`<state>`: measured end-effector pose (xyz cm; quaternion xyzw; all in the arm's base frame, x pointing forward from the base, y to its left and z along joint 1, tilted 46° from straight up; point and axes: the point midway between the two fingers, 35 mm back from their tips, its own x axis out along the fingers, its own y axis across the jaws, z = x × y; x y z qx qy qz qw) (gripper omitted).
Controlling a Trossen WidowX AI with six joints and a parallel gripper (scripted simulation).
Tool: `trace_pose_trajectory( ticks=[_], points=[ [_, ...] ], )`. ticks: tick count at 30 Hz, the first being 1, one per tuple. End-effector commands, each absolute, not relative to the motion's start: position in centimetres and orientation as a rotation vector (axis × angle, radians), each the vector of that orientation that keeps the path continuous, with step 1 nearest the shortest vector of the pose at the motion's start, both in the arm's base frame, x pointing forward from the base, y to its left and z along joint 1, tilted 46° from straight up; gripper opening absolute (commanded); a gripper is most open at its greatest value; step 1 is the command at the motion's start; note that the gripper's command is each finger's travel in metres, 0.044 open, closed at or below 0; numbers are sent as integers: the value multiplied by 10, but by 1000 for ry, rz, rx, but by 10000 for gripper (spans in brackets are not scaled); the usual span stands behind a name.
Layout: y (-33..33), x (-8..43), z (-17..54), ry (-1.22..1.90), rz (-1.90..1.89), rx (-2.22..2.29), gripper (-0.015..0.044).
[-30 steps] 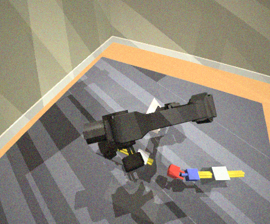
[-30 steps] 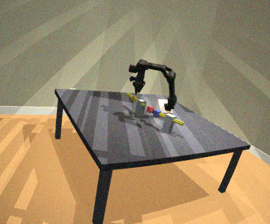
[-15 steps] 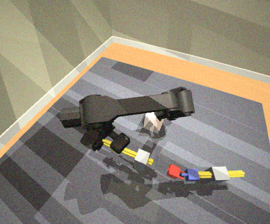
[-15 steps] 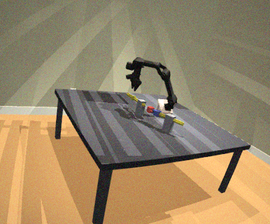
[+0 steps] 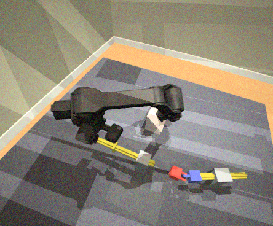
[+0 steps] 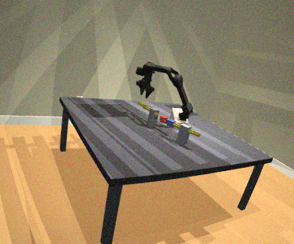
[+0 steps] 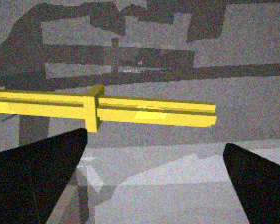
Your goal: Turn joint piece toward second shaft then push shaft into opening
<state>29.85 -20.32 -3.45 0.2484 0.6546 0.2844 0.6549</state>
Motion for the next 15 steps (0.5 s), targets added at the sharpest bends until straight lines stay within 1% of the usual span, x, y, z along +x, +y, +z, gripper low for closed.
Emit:
trace_pose_trajectory(
  ticks=[1, 15],
  points=[
    [-200, 298, -39, 1513, 588, 628, 440],
    [-187, 298, -56, 1627, 216, 1007, 440]
  ],
)
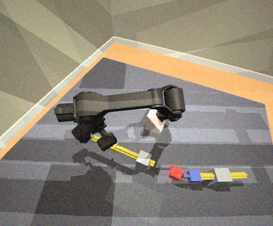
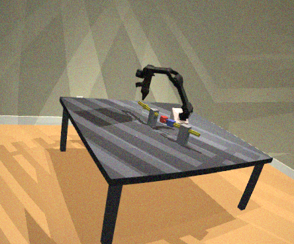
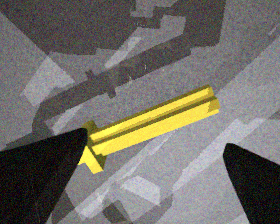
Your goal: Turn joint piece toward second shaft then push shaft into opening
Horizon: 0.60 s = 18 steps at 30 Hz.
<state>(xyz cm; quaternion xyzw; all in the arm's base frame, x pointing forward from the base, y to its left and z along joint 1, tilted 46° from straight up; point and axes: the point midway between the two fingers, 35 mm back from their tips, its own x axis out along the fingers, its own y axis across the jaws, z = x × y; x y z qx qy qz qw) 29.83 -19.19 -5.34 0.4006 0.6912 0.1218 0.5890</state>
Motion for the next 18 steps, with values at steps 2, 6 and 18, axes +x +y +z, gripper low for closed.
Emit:
trace_pose_trajectory(
  ticks=[2, 6, 18],
  points=[
    [-185, 298, -58, 1639, 161, 1061, 440],
    [-181, 298, -63, 1657, 50, 1170, 440],
    [-168, 296, -75, 1683, -294, 1494, 440]
  ],
)
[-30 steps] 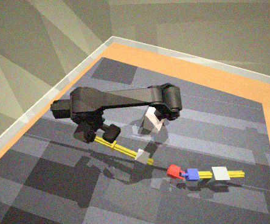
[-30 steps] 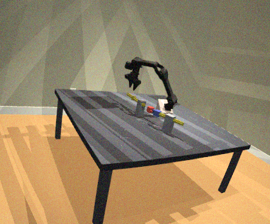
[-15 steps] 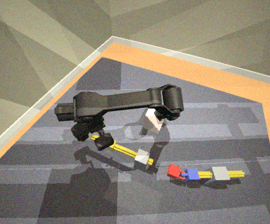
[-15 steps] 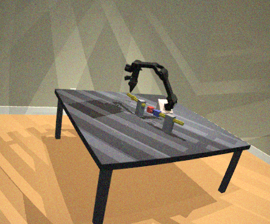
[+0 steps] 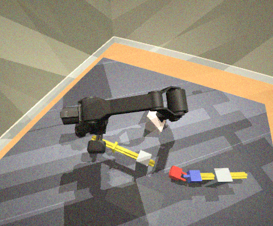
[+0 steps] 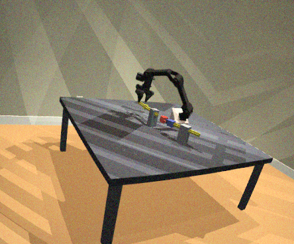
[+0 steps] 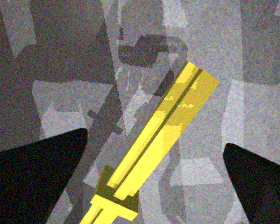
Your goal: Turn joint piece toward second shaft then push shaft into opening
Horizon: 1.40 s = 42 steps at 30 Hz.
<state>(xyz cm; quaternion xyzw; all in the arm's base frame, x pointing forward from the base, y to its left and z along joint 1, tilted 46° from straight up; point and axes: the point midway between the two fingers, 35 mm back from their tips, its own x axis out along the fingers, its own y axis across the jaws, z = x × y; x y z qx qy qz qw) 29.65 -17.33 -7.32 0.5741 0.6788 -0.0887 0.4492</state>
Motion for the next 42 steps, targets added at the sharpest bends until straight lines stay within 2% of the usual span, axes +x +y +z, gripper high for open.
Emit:
trace_pose_trajectory(
  ticks=[1, 11, 37, 42],
  points=[
    [-167, 296, -76, 1683, -323, 1520, 440],
    [-156, 293, -85, 1668, -601, 1767, 440],
    [-134, 296, -106, 1668, -605, 1772, 440],
    [-134, 296, -106, 1668, -605, 1772, 309]
  ],
)
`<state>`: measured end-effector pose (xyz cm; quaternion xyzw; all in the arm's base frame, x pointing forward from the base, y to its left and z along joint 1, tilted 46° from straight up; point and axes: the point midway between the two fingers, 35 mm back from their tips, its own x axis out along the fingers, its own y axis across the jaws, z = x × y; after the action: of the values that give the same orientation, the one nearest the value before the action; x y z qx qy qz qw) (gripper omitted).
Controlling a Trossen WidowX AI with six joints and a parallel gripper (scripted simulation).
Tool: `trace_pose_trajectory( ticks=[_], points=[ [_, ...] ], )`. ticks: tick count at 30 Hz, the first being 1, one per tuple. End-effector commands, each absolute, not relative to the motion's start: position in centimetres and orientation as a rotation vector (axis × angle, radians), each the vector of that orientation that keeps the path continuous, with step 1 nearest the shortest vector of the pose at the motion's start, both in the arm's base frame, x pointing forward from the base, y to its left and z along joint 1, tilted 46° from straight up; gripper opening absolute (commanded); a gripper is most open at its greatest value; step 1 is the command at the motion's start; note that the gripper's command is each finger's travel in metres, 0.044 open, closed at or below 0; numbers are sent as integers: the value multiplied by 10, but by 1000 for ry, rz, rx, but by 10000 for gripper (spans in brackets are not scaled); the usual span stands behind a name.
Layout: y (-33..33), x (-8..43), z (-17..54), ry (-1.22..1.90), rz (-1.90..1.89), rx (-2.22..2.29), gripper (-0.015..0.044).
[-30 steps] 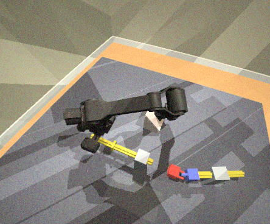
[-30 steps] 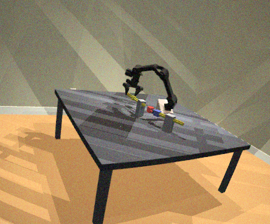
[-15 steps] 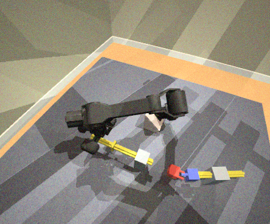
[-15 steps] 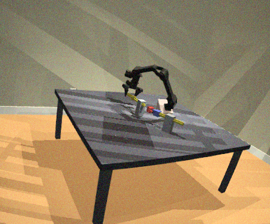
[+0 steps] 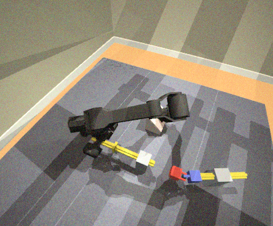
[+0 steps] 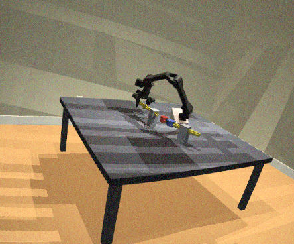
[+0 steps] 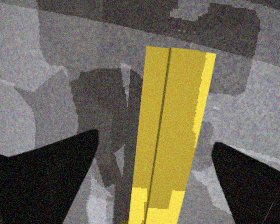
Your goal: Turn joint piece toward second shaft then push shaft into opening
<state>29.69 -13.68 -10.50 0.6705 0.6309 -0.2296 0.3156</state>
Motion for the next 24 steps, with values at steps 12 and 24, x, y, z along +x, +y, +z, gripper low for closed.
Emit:
trace_pose_trajectory(
  ticks=[12, 24],
  points=[
    [-134, 296, -106, 1668, -605, 1772, 102],
    [-134, 296, -106, 1668, -605, 1772, 67]
  ],
)
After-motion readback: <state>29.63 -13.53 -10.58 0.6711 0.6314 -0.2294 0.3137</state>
